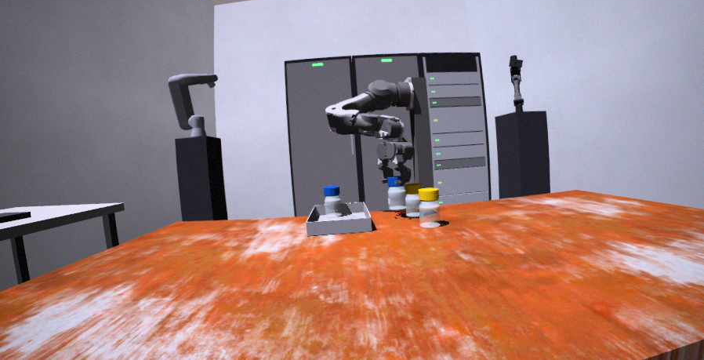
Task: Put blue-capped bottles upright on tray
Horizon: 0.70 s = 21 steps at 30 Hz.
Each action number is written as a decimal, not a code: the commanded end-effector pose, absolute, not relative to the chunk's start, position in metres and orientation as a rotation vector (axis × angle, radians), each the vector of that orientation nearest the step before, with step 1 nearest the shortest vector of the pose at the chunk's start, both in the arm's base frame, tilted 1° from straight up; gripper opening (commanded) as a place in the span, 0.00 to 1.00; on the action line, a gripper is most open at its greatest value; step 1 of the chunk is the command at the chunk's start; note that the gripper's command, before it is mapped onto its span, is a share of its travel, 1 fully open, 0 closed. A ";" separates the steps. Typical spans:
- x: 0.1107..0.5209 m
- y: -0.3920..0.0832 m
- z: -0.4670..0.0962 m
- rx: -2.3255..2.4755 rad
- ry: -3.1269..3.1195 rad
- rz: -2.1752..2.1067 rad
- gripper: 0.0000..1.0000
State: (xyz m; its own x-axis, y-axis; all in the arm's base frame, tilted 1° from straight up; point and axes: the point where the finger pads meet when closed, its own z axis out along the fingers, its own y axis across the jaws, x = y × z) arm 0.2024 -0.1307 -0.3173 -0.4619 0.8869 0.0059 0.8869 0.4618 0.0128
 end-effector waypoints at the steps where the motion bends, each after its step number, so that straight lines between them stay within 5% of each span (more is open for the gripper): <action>1: 0.202 -0.131 -0.317 1.634 2.684 0.017 0.00; 21: 0.203 -0.131 -0.277 1.634 2.683 0.018 0.00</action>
